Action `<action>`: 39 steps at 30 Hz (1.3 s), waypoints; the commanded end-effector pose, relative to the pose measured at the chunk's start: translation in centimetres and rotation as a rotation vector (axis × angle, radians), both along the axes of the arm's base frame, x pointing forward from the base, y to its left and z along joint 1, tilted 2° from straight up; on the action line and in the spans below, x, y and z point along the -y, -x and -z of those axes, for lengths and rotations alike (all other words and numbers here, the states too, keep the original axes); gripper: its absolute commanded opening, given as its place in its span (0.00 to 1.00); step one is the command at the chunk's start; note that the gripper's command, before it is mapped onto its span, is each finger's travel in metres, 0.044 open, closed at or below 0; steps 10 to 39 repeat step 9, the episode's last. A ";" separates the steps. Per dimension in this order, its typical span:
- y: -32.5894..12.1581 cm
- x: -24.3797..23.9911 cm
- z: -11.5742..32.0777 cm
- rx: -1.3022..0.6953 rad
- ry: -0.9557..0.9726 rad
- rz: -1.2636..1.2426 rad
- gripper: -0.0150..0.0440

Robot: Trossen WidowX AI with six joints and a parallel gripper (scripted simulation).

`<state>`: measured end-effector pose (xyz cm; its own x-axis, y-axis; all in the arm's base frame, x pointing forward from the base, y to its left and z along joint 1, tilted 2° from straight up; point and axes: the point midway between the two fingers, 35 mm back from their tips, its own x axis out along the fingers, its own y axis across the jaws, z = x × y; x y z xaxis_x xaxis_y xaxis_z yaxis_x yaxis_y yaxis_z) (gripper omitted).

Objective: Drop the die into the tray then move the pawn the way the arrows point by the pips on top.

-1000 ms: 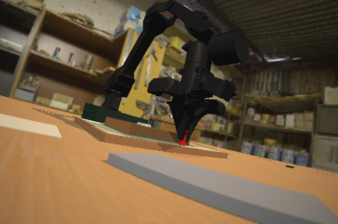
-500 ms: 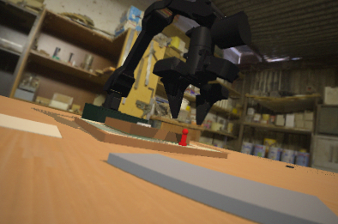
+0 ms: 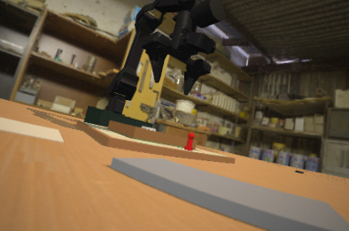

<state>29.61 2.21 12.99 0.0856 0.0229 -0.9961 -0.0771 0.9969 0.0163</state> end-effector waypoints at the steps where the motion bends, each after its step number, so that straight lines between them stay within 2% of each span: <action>1: 5.7 0.7 -0.8 -0.024 0.003 0.016 1.00; 2: 6.9 0.8 -1.0 -0.025 0.003 0.019 1.00; 3: 2.4 0.3 -0.8 0.000 0.000 0.005 1.00; 39: 2.4 0.3 -0.8 0.000 0.000 0.005 1.00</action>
